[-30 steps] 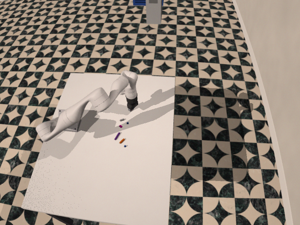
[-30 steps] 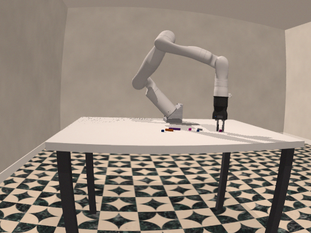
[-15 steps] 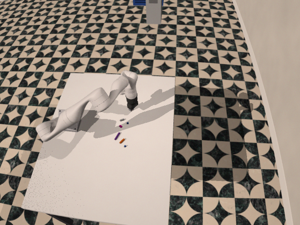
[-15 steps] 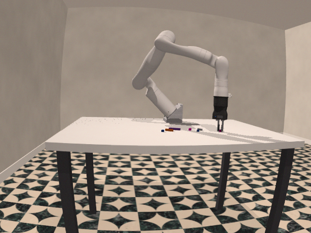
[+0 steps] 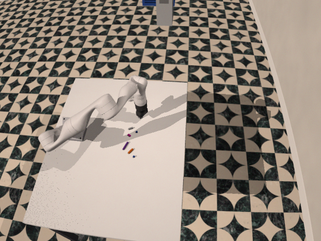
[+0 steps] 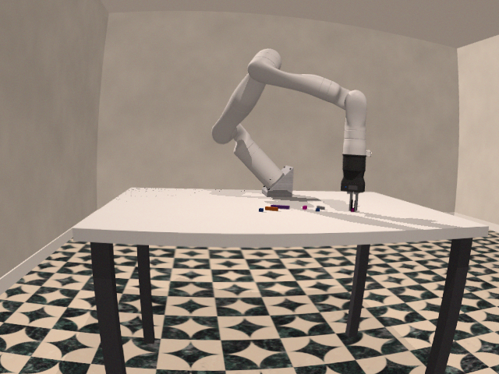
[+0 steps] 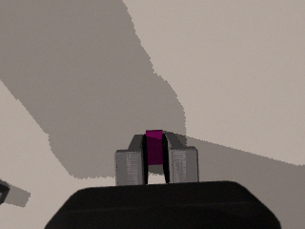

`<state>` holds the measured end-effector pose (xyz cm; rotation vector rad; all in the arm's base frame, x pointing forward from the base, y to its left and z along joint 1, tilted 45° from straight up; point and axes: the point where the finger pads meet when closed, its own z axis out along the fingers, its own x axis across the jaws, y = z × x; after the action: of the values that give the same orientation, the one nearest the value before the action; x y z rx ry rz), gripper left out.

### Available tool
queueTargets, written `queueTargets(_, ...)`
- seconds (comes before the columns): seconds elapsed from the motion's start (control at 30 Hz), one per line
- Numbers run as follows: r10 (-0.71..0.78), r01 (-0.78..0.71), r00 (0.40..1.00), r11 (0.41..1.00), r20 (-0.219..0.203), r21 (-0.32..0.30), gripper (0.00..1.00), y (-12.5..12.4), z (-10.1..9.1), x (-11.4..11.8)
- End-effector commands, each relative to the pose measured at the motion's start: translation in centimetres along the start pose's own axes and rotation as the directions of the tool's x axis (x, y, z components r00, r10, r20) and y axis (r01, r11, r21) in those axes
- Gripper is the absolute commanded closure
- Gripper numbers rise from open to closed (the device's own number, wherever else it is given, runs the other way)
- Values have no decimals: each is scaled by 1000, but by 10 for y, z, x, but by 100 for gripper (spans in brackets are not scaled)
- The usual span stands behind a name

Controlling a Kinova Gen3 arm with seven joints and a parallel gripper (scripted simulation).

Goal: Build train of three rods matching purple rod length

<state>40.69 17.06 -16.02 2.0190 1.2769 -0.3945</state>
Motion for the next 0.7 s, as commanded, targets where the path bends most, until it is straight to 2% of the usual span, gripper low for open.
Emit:
queueTargets(0.0, 9, -9, 1000, 1000, 1, -3, 76, 0, 2, -1)
queueTargets(0.5, 10, -10, 1000, 1000, 1, -3, 76, 1, 1, -1)
queueTargets(0.67, 14, -14, 1000, 1000, -8, -6, 76, 3, -19, 2)
